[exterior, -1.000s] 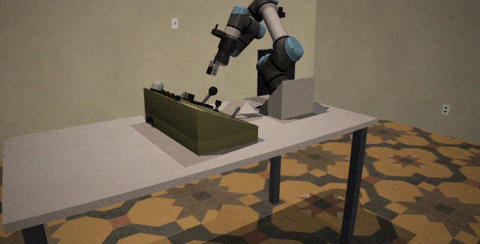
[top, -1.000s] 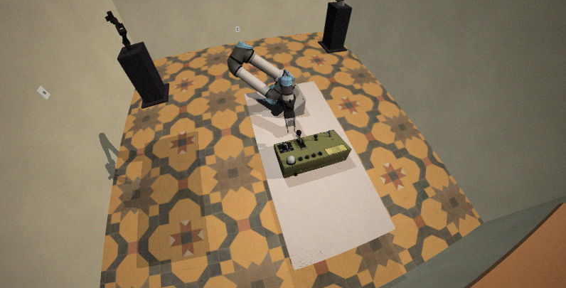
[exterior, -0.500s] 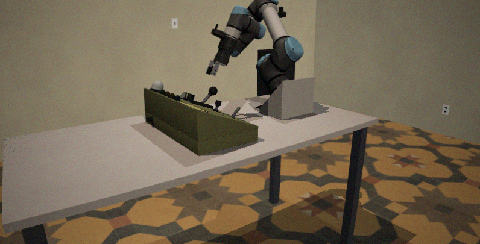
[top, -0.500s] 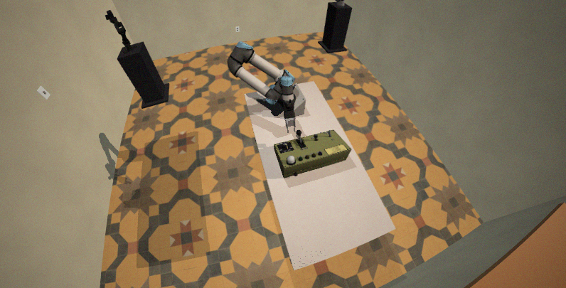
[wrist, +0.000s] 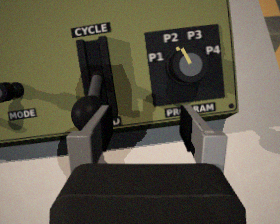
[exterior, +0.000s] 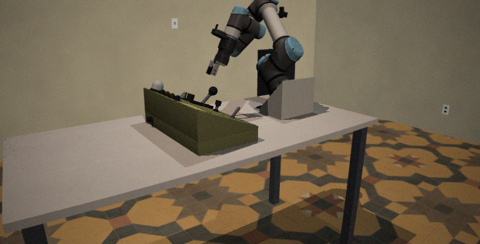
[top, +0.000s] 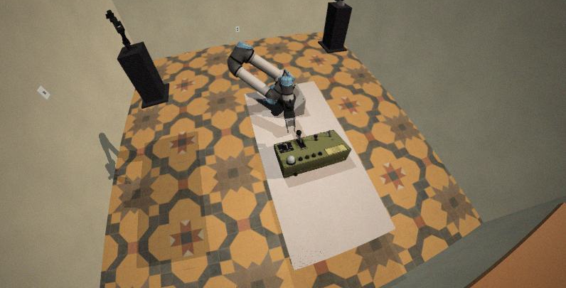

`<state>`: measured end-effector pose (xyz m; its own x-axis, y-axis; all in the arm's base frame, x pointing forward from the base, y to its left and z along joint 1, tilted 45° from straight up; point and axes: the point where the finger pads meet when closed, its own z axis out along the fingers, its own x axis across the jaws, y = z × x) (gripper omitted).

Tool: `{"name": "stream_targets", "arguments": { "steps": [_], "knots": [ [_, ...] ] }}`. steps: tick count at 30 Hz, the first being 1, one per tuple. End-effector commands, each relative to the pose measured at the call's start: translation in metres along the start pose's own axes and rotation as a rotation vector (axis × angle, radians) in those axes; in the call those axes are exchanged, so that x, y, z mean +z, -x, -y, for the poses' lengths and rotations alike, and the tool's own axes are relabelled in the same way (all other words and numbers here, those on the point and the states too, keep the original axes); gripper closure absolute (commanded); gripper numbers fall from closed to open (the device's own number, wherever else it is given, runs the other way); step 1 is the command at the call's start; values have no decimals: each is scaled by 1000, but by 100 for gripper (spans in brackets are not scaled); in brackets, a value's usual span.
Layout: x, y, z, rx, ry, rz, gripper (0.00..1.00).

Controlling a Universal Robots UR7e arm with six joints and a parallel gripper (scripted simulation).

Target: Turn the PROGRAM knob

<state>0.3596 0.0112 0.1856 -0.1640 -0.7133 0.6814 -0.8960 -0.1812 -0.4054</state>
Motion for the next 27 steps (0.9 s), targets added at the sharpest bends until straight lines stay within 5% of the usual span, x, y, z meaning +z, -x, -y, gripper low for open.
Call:
{"name": "stream_targets", "arguments": {
  "steps": [1, 12, 27],
  "knots": [
    [0, 0, 0, 0, -1, 0, 0],
    [-8, 0, 1, 1, -1, 0, 0],
    [-41, -1, 3, 0, -1, 0, 0]
  ]
}}
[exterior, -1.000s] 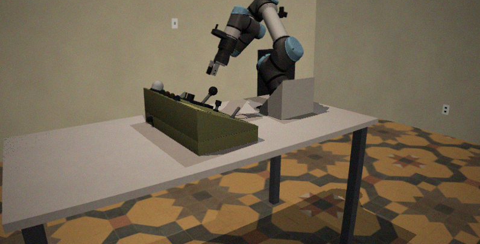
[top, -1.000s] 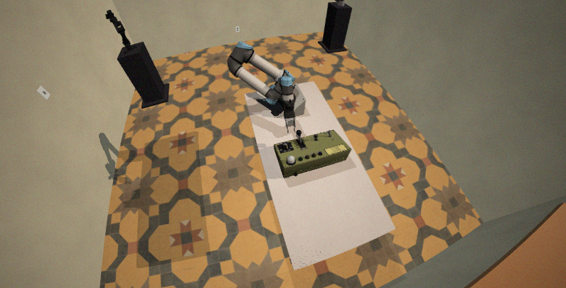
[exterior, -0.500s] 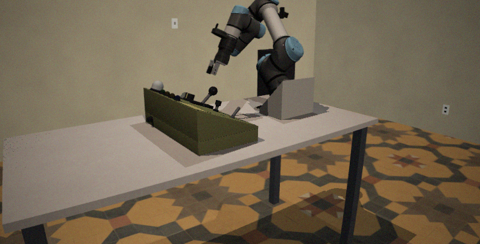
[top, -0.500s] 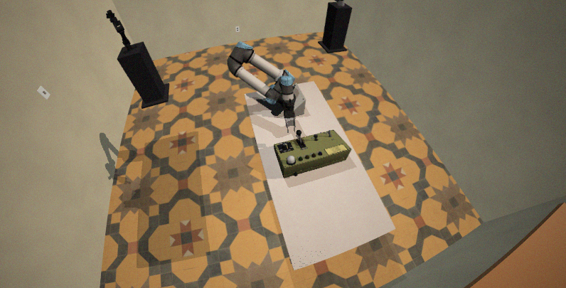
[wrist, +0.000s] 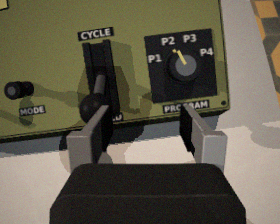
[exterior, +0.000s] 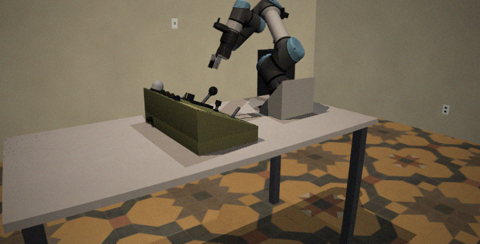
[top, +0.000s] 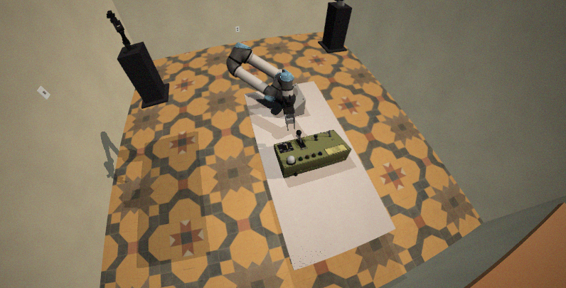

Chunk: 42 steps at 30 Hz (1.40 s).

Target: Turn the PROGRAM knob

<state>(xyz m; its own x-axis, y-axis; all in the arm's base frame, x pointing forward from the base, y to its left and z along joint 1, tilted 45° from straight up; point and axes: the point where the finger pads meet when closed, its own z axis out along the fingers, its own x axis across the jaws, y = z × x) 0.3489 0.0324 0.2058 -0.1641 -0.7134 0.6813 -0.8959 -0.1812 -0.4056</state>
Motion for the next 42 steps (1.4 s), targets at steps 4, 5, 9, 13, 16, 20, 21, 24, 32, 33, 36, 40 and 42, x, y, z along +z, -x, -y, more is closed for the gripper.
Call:
{"name": "stream_targets", "arguments": {
  "steps": [4, 5, 9, 13, 16, 20, 21, 24, 32, 33, 36, 40, 42],
  "knots": [
    [-22, 0, 2, 0, 0, 0, 0],
    [-26, 0, 2, 0, 0, 0, 0],
    [-37, -1, 3, 0, 0, 0, 0],
    [-44, -1, 3, 0, 0, 0, 0],
    [-48, -1, 4, 0, 0, 0, 0],
    [-54, -1, 4, 0, 0, 0, 0],
    [-55, -1, 4, 0, 0, 0, 0],
    [-56, -1, 4, 0, 0, 0, 0],
    [-56, -1, 4, 0, 0, 0, 0],
    [-55, -1, 5, -1, 1, 0, 0],
    [-50, -4, 8, -10, 10, 3, 0],
    [-32, -12, 17, -36, 32, 11, 0],
    [-21, -19, 23, -53, 44, 15, 0]
  ]
}}
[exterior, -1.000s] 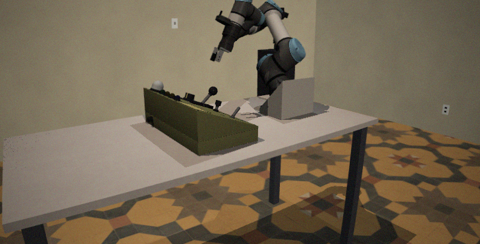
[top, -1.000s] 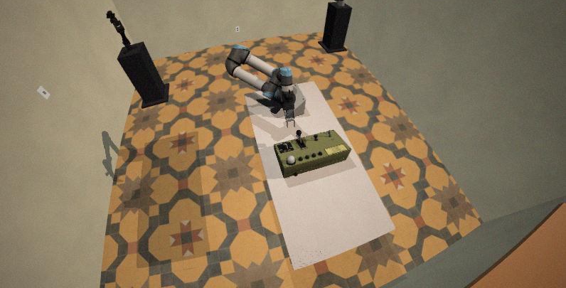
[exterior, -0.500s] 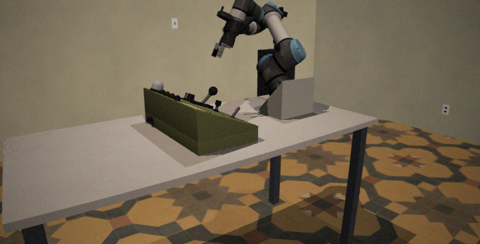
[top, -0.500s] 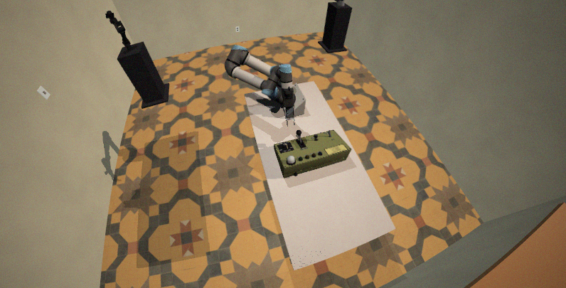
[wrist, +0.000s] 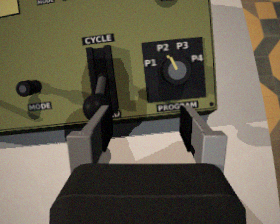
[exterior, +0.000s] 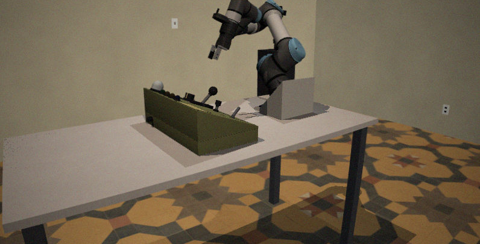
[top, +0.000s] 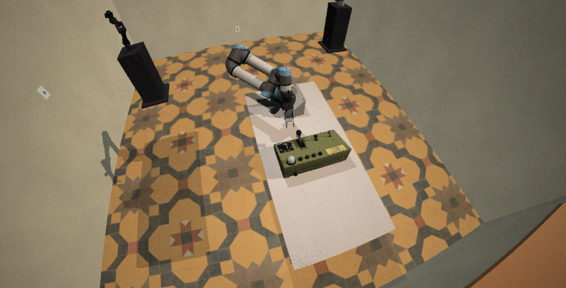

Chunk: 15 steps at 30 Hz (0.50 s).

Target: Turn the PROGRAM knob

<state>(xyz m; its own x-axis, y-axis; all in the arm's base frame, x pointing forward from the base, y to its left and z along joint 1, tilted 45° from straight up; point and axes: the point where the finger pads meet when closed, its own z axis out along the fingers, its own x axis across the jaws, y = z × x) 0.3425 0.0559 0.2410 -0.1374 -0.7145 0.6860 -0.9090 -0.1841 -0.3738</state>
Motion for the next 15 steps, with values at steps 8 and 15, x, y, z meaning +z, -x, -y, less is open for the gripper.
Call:
{"name": "stream_targets", "arguments": {
  "steps": [8, 15],
  "knots": [
    [52, -36, 25, -79, 43, 12, 0],
    [66, -49, 30, -103, 48, 10, 0]
  ]
}}
